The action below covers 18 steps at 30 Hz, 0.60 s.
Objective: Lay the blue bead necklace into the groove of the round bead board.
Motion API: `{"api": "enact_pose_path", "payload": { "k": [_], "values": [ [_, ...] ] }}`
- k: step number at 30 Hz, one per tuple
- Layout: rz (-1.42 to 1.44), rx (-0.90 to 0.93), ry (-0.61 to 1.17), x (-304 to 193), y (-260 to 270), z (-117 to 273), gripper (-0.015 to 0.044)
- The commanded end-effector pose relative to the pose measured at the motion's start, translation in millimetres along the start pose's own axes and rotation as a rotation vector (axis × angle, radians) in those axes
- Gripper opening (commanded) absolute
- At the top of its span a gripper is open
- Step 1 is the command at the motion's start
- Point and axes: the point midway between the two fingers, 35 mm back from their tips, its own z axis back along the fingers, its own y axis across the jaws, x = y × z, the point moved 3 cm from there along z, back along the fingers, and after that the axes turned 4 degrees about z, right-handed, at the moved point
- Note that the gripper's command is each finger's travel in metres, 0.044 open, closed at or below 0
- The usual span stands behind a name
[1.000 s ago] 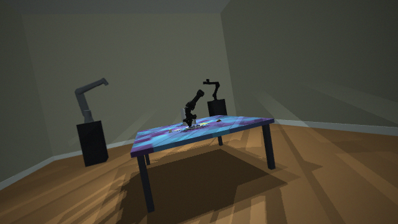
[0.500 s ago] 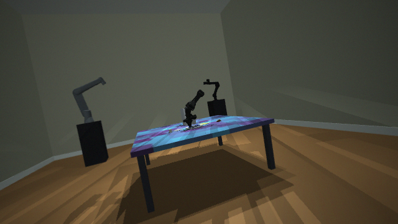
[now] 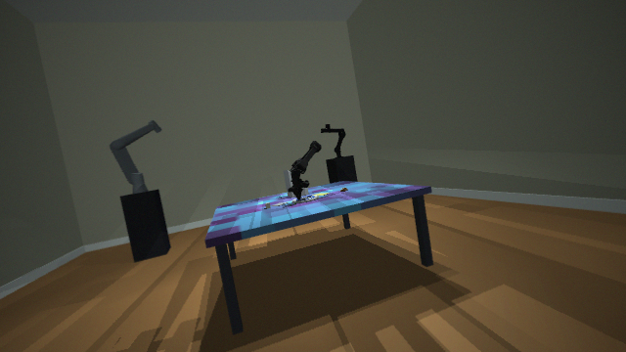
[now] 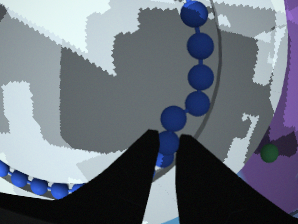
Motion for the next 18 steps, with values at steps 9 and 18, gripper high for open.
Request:
{"api": "enact_pose_path", "payload": {
  "k": [9, 18],
  "values": [
    [0.001, 0.0, 0.0, 0.2, 0.1, 0.1, 0.0],
    [-0.006, 0.005, -0.003, -0.1, 0.5, 6.1, 0.0]
  ]
}}
